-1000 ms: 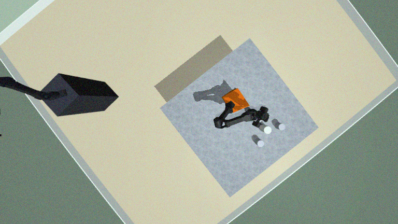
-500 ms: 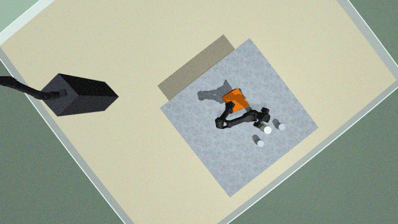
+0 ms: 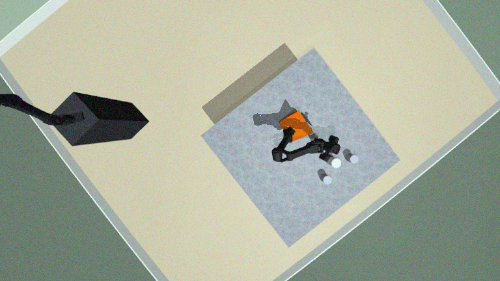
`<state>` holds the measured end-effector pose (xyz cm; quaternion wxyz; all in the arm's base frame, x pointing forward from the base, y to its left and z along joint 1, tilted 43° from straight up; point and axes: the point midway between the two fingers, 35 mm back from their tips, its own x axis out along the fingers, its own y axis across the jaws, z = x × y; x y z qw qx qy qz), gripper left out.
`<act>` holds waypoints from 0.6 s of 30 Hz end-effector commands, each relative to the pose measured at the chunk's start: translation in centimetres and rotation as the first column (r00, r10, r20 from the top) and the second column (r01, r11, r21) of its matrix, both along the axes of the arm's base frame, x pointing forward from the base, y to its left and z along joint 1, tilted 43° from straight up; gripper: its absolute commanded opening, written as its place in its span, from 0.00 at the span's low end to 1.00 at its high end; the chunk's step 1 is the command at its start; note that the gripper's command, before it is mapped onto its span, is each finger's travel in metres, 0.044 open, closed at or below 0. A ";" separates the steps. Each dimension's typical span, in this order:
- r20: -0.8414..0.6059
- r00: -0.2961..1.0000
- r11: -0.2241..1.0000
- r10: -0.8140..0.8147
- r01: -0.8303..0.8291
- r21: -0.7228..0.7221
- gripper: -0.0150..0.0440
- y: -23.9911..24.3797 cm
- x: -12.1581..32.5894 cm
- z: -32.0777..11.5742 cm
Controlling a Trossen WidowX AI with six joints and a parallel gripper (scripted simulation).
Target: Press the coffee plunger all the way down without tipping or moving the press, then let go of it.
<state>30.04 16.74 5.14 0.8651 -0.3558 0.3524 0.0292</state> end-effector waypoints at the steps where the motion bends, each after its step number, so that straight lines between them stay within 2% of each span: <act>1: -0.009 1.000 1.000 0.002 -0.003 -0.006 0.64 -0.1 0.0 -0.3; 6: -0.009 1.000 1.000 0.002 -0.003 -0.006 0.44 -0.1 0.0 -0.3; 18: -0.009 1.000 1.000 0.002 -0.002 -0.006 0.44 -0.2 0.0 -0.5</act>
